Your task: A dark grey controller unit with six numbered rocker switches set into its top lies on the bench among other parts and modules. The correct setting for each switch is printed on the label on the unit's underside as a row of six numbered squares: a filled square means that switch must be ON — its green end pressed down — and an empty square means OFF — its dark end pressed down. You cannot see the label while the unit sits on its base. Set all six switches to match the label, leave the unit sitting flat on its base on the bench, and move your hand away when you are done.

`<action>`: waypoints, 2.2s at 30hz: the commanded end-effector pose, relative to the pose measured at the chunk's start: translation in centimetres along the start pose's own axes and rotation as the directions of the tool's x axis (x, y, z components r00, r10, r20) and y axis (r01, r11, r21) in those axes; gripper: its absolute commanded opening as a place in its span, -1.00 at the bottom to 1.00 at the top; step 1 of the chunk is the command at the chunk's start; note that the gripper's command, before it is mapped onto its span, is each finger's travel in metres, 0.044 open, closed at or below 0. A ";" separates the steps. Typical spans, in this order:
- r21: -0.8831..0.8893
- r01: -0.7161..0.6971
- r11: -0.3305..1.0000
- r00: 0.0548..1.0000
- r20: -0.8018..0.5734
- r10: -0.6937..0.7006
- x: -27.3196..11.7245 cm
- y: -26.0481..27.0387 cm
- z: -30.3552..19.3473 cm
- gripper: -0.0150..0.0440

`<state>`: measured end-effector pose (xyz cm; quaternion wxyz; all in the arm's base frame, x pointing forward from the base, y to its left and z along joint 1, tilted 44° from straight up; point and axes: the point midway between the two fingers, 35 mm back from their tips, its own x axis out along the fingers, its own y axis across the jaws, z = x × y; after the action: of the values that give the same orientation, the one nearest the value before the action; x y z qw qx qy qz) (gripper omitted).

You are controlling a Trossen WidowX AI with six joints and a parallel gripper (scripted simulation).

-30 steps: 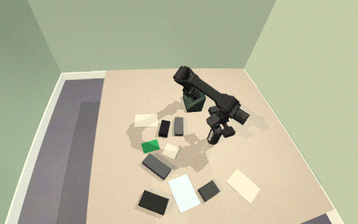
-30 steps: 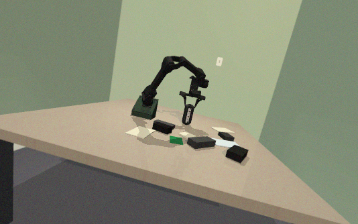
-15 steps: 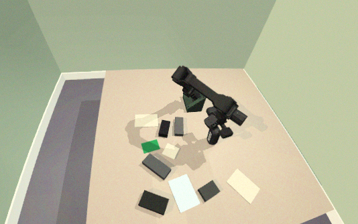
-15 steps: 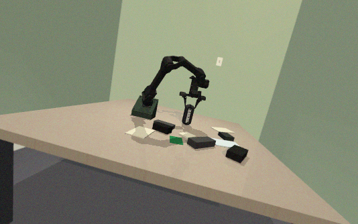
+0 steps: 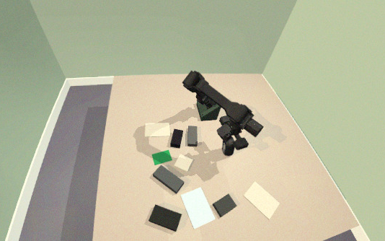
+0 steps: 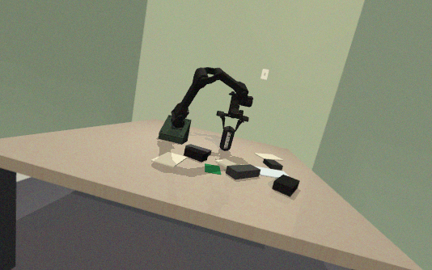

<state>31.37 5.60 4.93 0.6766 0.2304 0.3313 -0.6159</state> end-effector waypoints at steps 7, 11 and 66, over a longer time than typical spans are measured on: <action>-0.001 0.007 1.000 1.000 0.008 -0.007 0.6 0.0 1.1 0.65; -0.001 0.007 1.000 1.000 0.008 -0.007 0.7 0.0 1.4 0.65; -0.001 0.007 1.000 1.000 0.011 -0.007 2.5 0.0 5.4 0.65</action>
<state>32.43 0.62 7.15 0.6805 0.2291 0.3244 -0.6158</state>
